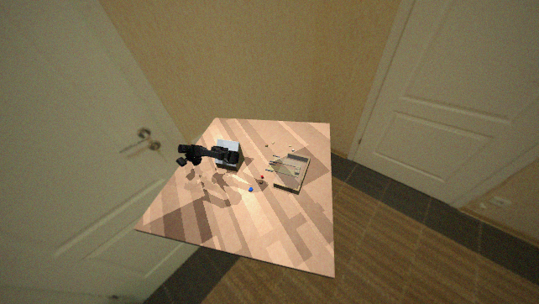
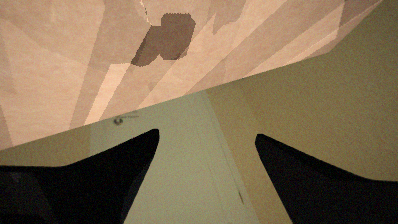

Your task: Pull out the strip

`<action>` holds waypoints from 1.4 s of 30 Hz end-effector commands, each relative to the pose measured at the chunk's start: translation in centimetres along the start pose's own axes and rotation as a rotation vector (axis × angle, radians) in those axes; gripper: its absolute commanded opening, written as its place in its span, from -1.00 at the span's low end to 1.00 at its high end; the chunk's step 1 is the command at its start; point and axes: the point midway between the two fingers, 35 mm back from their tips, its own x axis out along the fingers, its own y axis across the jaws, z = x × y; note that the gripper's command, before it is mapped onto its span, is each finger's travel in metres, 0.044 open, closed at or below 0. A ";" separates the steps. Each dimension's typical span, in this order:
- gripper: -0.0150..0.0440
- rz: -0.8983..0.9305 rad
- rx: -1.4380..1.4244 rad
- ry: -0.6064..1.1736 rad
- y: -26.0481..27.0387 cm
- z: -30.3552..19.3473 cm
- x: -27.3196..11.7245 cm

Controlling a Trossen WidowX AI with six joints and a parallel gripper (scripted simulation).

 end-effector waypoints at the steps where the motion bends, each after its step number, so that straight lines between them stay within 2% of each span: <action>1: 0.86 0.006 0.008 0.010 0.1 -0.2 0.0; 7: 0.86 0.168 0.266 0.347 4.5 -7.2 -2.0; 14: 0.86 0.266 0.592 0.772 9.9 -13.5 -7.7; 23: 0.86 0.300 0.990 1.398 17.5 -16.9 -19.6; 32: 0.86 0.198 1.302 2.092 23.2 -12.5 -33.1; 37: 0.86 0.073 1.401 2.507 25.0 -6.8 -39.7; 42: 0.86 -0.098 1.417 2.935 25.5 0.6 -44.6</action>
